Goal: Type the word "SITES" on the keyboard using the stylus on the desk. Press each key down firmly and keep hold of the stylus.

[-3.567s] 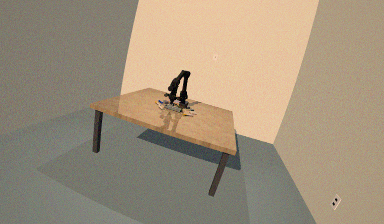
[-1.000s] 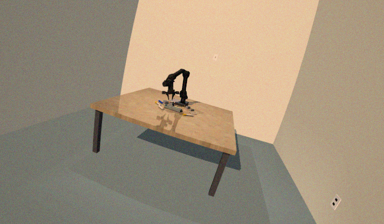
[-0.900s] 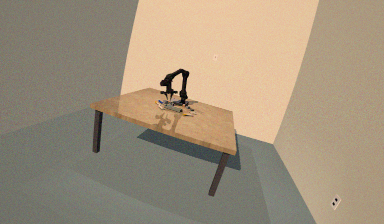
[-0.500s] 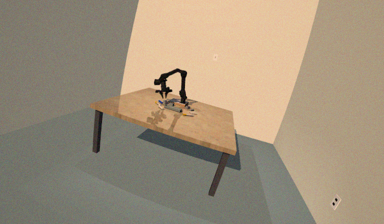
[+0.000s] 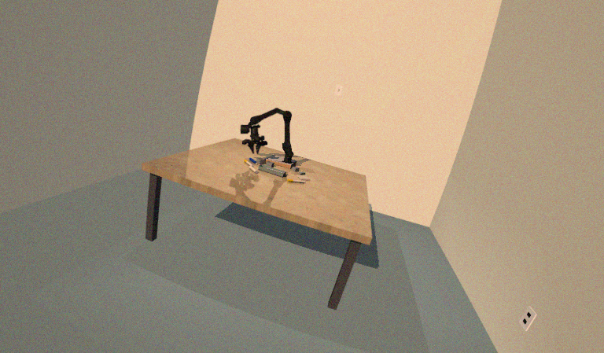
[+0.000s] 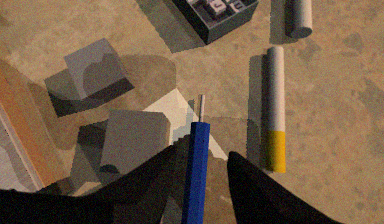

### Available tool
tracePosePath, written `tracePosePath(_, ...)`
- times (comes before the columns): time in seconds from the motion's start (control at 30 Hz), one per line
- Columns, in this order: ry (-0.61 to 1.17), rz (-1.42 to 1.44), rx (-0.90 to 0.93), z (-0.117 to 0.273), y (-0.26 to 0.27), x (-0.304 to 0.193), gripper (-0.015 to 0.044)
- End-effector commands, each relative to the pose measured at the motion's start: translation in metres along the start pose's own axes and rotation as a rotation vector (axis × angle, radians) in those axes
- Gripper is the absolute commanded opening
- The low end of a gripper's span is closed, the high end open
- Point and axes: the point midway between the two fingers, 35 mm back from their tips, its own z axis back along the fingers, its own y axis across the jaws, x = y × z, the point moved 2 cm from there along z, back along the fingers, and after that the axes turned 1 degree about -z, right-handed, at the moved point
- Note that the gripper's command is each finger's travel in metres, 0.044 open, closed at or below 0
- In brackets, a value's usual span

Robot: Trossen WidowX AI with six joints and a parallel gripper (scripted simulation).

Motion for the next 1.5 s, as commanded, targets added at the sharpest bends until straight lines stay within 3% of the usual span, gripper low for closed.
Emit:
tracePosePath(0.0, -0.004, 0.006, -0.003, -0.002, -0.001, -0.002, 0.015)
tracePosePath(1.47, -0.004, 0.006, -0.003, -0.035, 0.0, -0.021, 0.015)
